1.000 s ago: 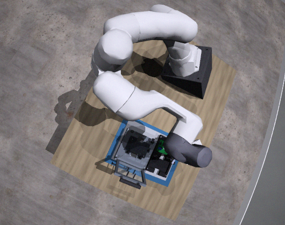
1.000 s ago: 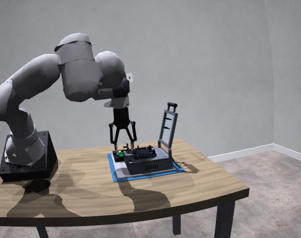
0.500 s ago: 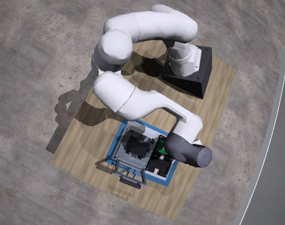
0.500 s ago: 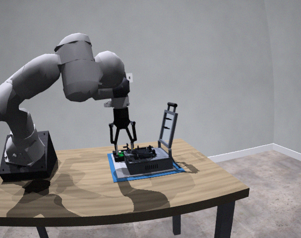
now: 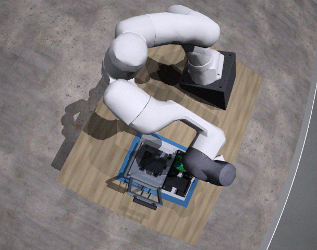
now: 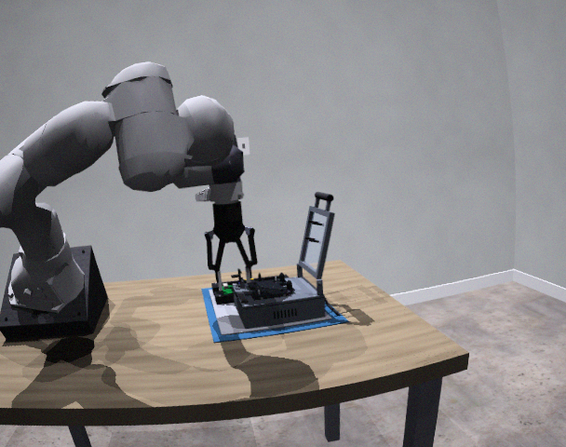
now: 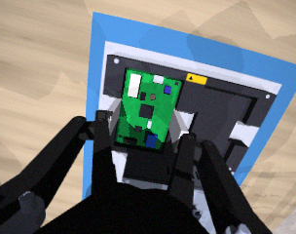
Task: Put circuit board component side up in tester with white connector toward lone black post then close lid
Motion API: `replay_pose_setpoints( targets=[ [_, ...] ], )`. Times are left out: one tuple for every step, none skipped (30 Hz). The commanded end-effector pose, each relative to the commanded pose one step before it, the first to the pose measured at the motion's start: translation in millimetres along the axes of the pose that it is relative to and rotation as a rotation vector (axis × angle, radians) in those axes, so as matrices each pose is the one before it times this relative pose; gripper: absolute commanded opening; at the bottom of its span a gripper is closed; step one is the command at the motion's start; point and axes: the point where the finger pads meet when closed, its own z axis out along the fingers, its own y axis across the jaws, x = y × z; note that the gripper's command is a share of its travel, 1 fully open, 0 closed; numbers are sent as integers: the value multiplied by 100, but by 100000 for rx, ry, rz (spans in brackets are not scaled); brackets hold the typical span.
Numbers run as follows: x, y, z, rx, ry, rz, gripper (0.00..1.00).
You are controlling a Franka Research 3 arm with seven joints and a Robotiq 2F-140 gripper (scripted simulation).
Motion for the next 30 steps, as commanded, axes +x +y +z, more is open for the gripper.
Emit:
replay_pose_setpoints(
  targets=[
    [-18, 109, 112, -19, 184, 570, 46],
    [0, 0, 0, 0, 0, 0, 46],
    [0, 0, 0, 0, 0, 0, 46],
    [0, 0, 0, 0, 0, 0, 46],
    [0, 0, 0, 0, 0, 0, 46],
    [0, 0, -1, 0, 0, 0, 46],
    [0, 0, -2, 0, 0, 0, 46],
    [0, 0, -4, 0, 0, 0, 46],
    [0, 0, -7, 0, 0, 0, 46],
    [0, 0, -10, 0, 0, 0, 46],
    [0, 0, -14, 0, 0, 0, 46],
    [0, 0, -17, 0, 0, 0, 46],
    [0, 0, 0, 0, 0, 0, 46],
    [0, 0, 0, 0, 0, 0, 46],
    [0, 0, -22, 0, 0, 0, 46],
    [0, 0, -26, 0, 0, 0, 46],
    [0, 0, -30, 0, 0, 0, 46],
    [0, 0, -35, 0, 0, 0, 46],
    [0, 0, -40, 0, 0, 0, 46],
    [0, 0, -44, 0, 0, 0, 46],
    [0, 0, -49, 0, 0, 0, 46],
    [0, 0, -54, 0, 0, 0, 46],
    [0, 0, -58, 0, 0, 0, 46],
    [0, 0, -62, 0, 0, 0, 46],
    [0, 0, -67, 0, 0, 0, 46],
    [0, 0, -71, 0, 0, 0, 46],
    [0, 0, -75, 0, 0, 0, 46],
    [0, 0, -78, 0, 0, 0, 46],
    [0, 0, -81, 0, 0, 0, 46],
    [0, 0, 0, 0, 0, 0, 46]
  ],
)
